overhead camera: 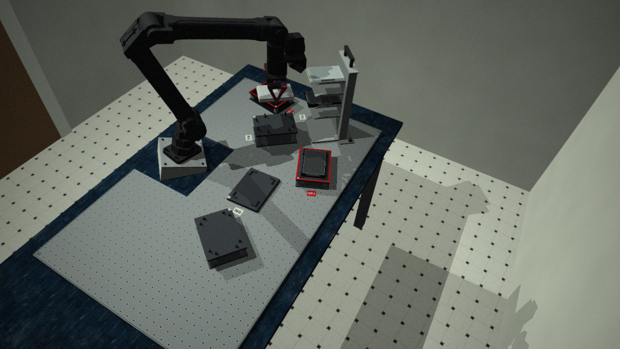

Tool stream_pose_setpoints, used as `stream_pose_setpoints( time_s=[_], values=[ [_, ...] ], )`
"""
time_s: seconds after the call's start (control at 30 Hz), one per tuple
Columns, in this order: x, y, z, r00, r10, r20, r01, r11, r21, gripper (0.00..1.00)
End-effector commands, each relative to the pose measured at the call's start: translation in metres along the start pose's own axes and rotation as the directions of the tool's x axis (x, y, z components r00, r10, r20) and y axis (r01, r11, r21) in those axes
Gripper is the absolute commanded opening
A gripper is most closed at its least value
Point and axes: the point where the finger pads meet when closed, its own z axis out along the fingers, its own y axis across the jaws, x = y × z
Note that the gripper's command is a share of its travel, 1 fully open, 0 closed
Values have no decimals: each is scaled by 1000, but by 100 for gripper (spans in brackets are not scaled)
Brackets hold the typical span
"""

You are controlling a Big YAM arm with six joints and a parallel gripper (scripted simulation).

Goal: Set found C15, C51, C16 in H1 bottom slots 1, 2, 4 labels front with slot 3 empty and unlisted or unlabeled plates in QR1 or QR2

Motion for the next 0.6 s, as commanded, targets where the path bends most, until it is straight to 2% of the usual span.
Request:
stream_pose_setpoints(
  time_s=[0.0,0.37,0.57],
  values=[
    [-13,5,-44,996,4,91,-2,1000,-24,86],
    [-11,5,-68,996,3,91,-1,1000,-24,86],
    [-20,29,-59,984,-156,83,158,987,-12,86]
  ],
)
